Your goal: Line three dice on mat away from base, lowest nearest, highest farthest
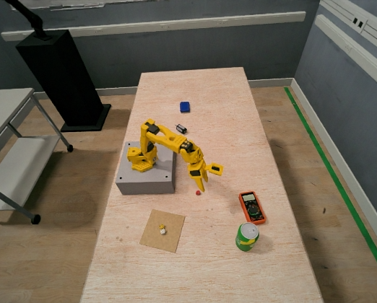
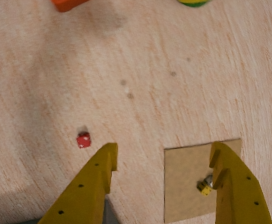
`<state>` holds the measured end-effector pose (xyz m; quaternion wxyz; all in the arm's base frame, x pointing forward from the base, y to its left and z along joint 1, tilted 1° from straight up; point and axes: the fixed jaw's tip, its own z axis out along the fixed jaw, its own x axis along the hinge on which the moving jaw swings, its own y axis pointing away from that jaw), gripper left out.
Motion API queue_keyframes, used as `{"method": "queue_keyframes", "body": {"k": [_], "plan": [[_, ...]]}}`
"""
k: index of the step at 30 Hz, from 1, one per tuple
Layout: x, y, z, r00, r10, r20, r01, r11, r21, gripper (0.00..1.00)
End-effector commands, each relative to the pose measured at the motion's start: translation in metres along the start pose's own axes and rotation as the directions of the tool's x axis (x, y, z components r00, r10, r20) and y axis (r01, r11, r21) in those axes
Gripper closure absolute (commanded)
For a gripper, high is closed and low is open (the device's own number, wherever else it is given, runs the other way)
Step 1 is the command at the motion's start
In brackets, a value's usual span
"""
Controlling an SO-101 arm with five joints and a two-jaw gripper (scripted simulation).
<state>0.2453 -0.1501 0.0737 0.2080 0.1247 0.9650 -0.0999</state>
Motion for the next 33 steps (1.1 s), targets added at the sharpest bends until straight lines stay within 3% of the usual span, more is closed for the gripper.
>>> {"method": "queue_keyframes", "body": {"k": [1,7,18,23,28,30,33], "plan": [[-0.004,0.026,-0.001,0.997,-0.076,0.033,0.077,0.996,-0.034,0.75],[-0.004,0.044,-0.001,0.99,-0.131,0.046,0.133,0.989,-0.059,0.75],[-0.001,0.047,0.003,0.99,-0.136,0.03,0.138,0.988,-0.066,0.75],[0.013,0.05,0.02,0.988,-0.143,-0.053,0.137,0.986,-0.093,0.75],[0.04,0.057,0.045,0.97,-0.156,-0.189,0.131,0.982,-0.137,0.75],[0.04,0.057,0.045,0.97,-0.156,-0.189,0.131,0.982,-0.137,0.75],[0.058,0.061,0.058,0.948,-0.166,-0.272,0.124,0.979,-0.164,0.75]]}}
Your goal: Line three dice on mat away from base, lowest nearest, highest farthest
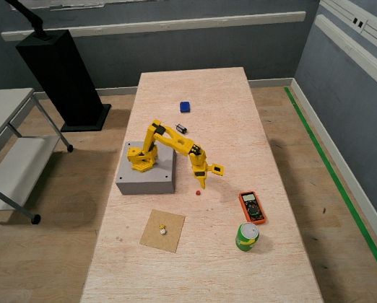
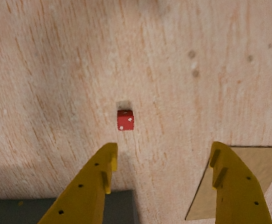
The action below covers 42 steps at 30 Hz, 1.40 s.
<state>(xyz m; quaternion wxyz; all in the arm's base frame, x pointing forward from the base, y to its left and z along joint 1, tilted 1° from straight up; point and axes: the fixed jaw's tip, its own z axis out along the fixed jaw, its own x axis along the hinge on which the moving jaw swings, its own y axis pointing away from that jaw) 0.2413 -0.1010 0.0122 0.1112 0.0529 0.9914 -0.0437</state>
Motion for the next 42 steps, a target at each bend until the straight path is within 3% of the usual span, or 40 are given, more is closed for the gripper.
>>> {"method": "queue_keyframes", "body": {"k": [1,5,10,42], "plan": [[0.019,0.009,0.026,0.993,-0.007,-0.115,0.002,0.999,-0.041,0.75],[0.035,0.014,0.041,0.98,-0.011,-0.197,-0.002,0.998,-0.067,0.75],[0.043,0.016,0.048,0.972,-0.014,-0.236,-0.005,0.997,-0.08,0.75],[0.041,0.02,0.053,0.974,-0.033,-0.222,0.015,0.997,-0.08,0.75]]}}
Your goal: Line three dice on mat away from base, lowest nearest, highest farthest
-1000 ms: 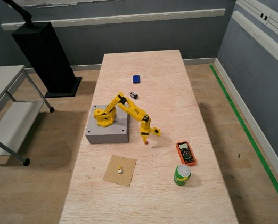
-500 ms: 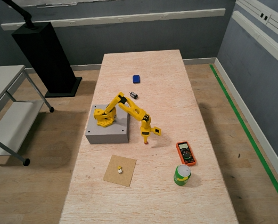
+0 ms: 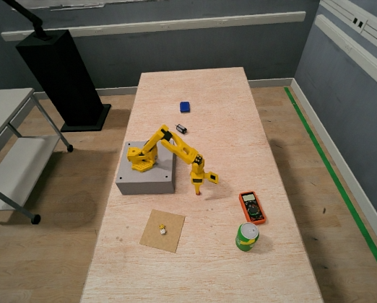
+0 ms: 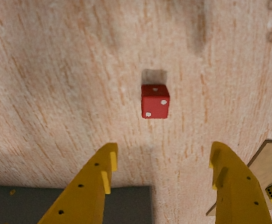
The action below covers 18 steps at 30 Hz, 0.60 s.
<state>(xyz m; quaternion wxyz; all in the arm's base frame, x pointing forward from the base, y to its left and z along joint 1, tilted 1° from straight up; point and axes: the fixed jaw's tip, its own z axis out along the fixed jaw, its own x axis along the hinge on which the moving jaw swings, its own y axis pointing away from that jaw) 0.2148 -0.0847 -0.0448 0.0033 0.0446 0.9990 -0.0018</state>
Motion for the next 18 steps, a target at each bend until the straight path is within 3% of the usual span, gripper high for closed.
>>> {"method": "queue_keyframes", "body": {"k": [1,18], "plan": [[0.0,0.002,0.006,1.0,-0.007,-0.006,0.007,1.0,-0.003,0.75],[0.0,0.003,0.032,1.0,-0.007,-0.006,0.007,1.0,-0.003,0.75]]}}
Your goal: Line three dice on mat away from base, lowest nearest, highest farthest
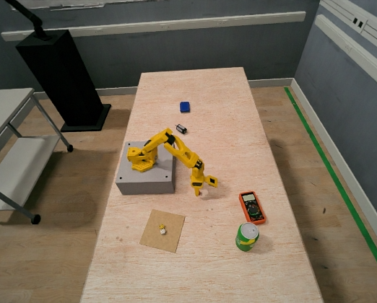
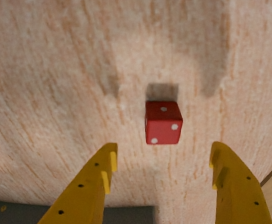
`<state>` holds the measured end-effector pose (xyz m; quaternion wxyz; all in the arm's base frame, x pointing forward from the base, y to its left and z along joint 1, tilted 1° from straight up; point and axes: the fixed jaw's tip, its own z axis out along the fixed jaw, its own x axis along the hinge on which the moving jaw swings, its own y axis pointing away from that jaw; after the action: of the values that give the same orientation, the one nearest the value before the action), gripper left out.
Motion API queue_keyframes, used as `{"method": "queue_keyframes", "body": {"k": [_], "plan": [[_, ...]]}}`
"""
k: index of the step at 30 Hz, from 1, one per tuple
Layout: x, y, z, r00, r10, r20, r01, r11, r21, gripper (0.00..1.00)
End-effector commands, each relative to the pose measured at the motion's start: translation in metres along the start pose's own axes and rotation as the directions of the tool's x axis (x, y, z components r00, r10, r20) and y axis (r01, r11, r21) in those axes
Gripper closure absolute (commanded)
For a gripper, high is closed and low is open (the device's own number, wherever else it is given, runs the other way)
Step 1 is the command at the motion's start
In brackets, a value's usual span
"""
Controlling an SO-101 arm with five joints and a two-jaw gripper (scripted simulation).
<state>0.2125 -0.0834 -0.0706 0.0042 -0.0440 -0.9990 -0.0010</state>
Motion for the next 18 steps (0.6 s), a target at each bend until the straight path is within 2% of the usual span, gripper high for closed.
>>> {"method": "queue_keyframes", "body": {"k": [1,18], "plan": [[-0.003,0.002,0.008,1.0,-0.006,0.009,0.006,1.0,0.002,0.75],[-0.002,0.002,0.02,1.0,-0.006,0.009,0.006,1.0,0.002,0.75]]}}
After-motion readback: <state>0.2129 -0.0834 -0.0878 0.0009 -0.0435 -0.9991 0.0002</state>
